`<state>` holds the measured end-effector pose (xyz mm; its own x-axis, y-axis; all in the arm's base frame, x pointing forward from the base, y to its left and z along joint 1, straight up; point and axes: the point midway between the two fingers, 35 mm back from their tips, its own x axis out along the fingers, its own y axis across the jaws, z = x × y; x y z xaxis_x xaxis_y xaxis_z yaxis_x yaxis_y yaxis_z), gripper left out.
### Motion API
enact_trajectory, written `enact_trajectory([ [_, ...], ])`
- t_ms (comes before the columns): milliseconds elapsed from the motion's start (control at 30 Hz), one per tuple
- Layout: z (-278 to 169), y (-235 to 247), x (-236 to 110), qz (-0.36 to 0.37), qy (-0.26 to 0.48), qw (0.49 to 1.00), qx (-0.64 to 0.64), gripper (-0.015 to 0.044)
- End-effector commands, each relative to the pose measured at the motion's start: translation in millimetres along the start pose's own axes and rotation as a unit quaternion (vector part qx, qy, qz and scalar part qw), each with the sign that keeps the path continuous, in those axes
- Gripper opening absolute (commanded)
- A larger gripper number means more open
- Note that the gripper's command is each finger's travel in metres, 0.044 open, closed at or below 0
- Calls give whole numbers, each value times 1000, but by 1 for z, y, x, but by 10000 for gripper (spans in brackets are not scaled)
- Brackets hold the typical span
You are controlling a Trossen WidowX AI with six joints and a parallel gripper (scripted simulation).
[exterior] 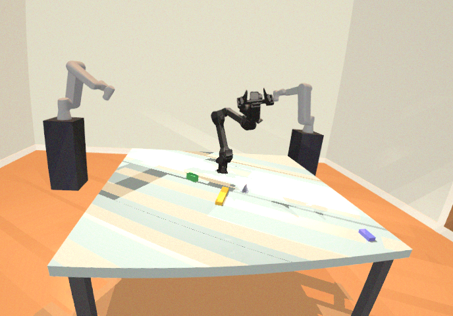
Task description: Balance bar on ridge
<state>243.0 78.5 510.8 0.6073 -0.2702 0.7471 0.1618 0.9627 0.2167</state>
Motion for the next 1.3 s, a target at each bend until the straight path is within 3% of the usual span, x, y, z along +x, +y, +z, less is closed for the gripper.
enact_trajectory([
  [0,-1,1,0,1,1,1000,-1,374],
  [100,-13,8,5,17,18,1000,-18,315],
  [667,-122,38,22,114,173,971,-122,315],
  [1267,-251,2,3,150,390,889,-185,315],
])
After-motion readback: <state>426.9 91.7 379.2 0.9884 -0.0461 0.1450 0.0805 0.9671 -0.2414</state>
